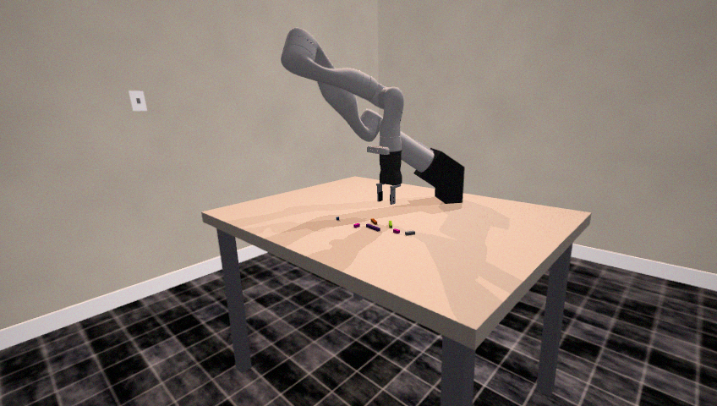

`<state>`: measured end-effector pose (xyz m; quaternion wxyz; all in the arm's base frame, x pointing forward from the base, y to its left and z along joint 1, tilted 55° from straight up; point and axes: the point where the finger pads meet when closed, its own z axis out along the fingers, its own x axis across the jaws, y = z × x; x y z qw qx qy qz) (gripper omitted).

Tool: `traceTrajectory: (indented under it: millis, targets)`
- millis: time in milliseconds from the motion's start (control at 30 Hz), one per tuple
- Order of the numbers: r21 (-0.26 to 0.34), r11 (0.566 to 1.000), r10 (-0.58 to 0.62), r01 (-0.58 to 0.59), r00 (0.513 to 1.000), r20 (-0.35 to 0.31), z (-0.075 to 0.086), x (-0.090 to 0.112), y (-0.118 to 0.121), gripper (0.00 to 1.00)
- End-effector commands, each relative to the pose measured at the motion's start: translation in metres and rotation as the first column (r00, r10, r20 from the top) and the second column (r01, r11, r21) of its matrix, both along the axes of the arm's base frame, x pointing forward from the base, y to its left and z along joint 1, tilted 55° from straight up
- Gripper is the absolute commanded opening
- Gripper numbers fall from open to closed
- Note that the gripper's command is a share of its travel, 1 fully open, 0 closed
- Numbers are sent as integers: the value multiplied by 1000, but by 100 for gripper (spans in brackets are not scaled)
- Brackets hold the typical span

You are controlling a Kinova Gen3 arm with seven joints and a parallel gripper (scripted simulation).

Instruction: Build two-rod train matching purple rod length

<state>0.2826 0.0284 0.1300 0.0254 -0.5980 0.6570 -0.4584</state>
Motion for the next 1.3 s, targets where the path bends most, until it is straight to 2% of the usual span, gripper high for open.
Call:
traceTrajectory:
  millis: [0, 433, 600, 733, 800, 1033, 1267]
  targets:
    - [4, 1000, 3, -3, 1000, 10, 1, 1, 0, 100]
    - [15, 1000, -8, 8, 1000, 20, 1, 2, 0, 100]
    - [56, 997, -47, 43, 997, 56, 2, 3, 1, 100]
    - [113, 989, -102, 90, 989, 104, 4, 5, 2, 100]
    - [113, 989, -102, 90, 989, 104, 4, 5, 2, 100]
    - [271, 942, -258, 197, 942, 212, 10, 10, 2, 100]
    - [479, 829, -464, 287, 832, 305, 16, 16, 2, 100]
